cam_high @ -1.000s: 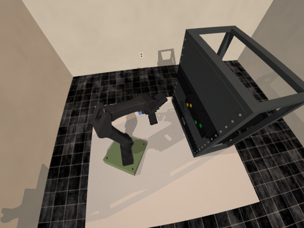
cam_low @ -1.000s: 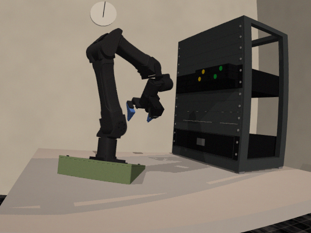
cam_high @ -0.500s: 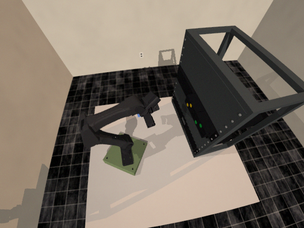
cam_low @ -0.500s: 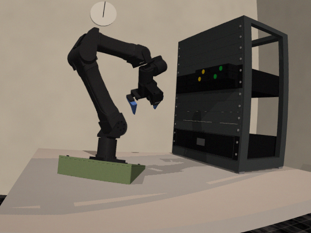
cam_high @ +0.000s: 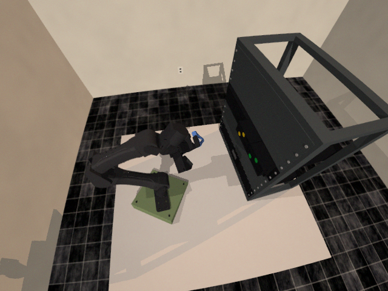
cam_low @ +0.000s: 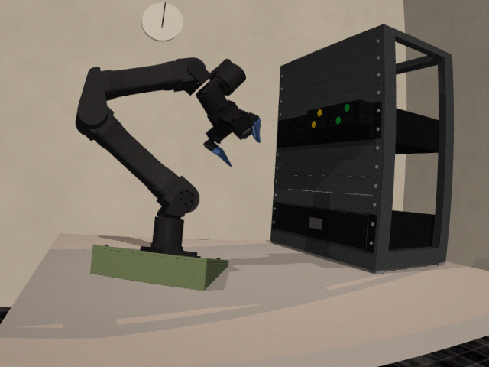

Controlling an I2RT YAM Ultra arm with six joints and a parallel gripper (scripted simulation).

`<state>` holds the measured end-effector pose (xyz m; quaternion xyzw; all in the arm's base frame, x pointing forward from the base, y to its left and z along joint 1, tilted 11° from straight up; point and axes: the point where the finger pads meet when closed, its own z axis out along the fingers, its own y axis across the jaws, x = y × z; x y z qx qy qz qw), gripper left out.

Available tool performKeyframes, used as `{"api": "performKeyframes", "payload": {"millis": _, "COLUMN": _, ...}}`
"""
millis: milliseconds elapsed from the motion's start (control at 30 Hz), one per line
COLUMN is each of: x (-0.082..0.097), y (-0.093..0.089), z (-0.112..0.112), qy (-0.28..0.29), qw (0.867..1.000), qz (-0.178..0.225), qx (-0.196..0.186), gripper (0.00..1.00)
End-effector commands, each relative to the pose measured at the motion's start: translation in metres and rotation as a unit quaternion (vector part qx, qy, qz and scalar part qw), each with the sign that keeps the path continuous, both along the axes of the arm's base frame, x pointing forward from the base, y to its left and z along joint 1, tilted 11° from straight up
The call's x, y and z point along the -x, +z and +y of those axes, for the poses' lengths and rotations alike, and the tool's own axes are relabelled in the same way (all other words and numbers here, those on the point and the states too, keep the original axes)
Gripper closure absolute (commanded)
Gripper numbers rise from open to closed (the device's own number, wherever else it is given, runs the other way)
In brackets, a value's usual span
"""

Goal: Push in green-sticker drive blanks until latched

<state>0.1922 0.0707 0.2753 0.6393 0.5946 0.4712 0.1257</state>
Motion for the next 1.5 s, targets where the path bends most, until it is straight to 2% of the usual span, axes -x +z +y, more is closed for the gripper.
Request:
{"api": "performKeyframes", "payload": {"millis": 0, "x": -0.003, "y": 0.01, "z": -0.019, "qy": -0.011, "qw": 0.998, "qz": -0.063, "qx": 0.027, "gripper": 0.0}}
{"api": "performKeyframes", "payload": {"millis": 133, "x": -0.004, "y": 0.019, "z": -0.035, "qy": -0.037, "qw": 0.993, "qz": -0.104, "qx": 0.04, "gripper": 0.0}}
{"api": "performKeyframes", "payload": {"millis": 200, "x": -0.004, "y": 0.019, "z": -0.035, "qy": -0.037, "qw": 0.993, "qz": -0.104, "qx": 0.04, "gripper": 0.0}}
{"api": "performKeyframes", "payload": {"millis": 233, "x": -0.007, "y": 0.012, "z": -0.041, "qy": -0.044, "qw": 0.995, "qz": -0.087, "qx": 0.03, "gripper": 0.0}}
{"api": "performKeyframes", "payload": {"millis": 267, "x": -0.007, "y": 0.015, "z": -0.045, "qy": -0.05, "qw": 0.993, "qz": -0.097, "qx": 0.033, "gripper": 0.0}}
{"api": "performKeyframes", "payload": {"millis": 333, "x": -0.005, "y": 0.029, "z": -0.051, "qy": -0.062, "qw": 0.986, "qz": -0.144, "qx": 0.054, "gripper": 0.0}}
{"api": "performKeyframes", "payload": {"millis": 500, "x": -0.01, "y": 0.036, "z": -0.075, "qy": -0.094, "qw": 0.978, "qz": -0.179, "qx": 0.059, "gripper": 0.0}}
{"api": "performKeyframes", "payload": {"millis": 567, "x": -0.009, "y": 0.032, "z": -0.074, "qy": -0.096, "qw": 0.979, "qz": -0.17, "qx": 0.05, "gripper": 0.0}}
{"api": "performKeyframes", "payload": {"millis": 633, "x": -0.007, "y": 0.043, "z": -0.072, "qy": -0.094, "qw": 0.977, "qz": -0.181, "qx": 0.061, "gripper": 0.0}}
{"api": "performKeyframes", "payload": {"millis": 700, "x": -0.007, "y": 0.045, "z": -0.079, "qy": -0.108, "qw": 0.967, "qz": -0.215, "qx": 0.077, "gripper": 0.0}}
{"api": "performKeyframes", "payload": {"millis": 767, "x": -0.007, "y": 0.045, "z": -0.079, "qy": -0.108, "qw": 0.967, "qz": -0.215, "qx": 0.077, "gripper": 0.0}}
{"api": "performKeyframes", "payload": {"millis": 800, "x": -0.011, "y": 0.044, "z": -0.09, "qy": -0.118, "qw": 0.967, "qz": -0.215, "qx": 0.068, "gripper": 0.0}}
{"api": "performKeyframes", "payload": {"millis": 867, "x": -0.006, "y": 0.053, "z": -0.093, "qy": -0.127, "qw": 0.957, "qz": -0.246, "qx": 0.09, "gripper": 0.0}}
{"api": "performKeyframes", "payload": {"millis": 1033, "x": -0.003, "y": 0.064, "z": -0.113, "qy": -0.159, "qw": 0.938, "qz": -0.291, "qx": 0.098, "gripper": 0.0}}
{"api": "performKeyframes", "payload": {"millis": 1267, "x": -0.005, "y": 0.071, "z": -0.127, "qy": -0.179, "qw": 0.923, "qz": -0.322, "qx": 0.113, "gripper": 0.0}}
{"api": "performKeyframes", "payload": {"millis": 1467, "x": -0.006, "y": 0.075, "z": -0.132, "qy": -0.187, "qw": 0.916, "qz": -0.336, "qx": 0.116, "gripper": 0.0}}
